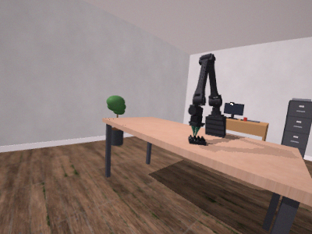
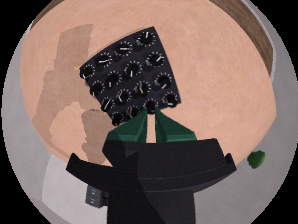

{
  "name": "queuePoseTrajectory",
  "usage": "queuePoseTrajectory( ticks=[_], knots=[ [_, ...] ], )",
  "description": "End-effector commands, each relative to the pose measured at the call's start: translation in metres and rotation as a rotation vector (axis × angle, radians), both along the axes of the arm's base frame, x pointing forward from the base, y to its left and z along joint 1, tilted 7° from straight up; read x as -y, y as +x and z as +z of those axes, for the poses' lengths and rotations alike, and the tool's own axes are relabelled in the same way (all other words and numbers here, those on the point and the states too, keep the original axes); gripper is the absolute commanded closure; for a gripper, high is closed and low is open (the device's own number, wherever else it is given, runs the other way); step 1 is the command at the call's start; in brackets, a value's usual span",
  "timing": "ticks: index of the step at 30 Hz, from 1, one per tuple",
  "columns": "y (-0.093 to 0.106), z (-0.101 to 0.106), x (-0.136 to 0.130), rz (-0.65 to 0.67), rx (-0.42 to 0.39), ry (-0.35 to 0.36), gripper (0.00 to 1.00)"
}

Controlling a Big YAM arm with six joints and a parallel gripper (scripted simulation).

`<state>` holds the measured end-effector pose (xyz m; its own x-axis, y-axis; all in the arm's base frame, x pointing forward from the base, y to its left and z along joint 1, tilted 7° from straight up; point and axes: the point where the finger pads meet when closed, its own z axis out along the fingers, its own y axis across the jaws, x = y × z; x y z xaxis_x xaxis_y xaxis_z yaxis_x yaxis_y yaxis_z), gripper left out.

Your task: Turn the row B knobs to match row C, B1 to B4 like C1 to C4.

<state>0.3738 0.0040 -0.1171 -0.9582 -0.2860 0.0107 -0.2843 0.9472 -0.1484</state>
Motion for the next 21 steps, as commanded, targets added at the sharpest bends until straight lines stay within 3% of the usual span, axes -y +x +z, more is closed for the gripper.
queuePoseTrajectory(
  ticks=[1, 12, 21],
  knots=[
    [0.0145, -0.0011, -0.0072, 0.125, 0.011, 0.019, 0.93],
    [0.0136, -0.0014, -0.0072, 0.310, -0.016, 0.011, 0.93],
    [0.0135, -0.0014, -0.0057, 0.382, -0.026, 0.005, 0.93]
  ],
)
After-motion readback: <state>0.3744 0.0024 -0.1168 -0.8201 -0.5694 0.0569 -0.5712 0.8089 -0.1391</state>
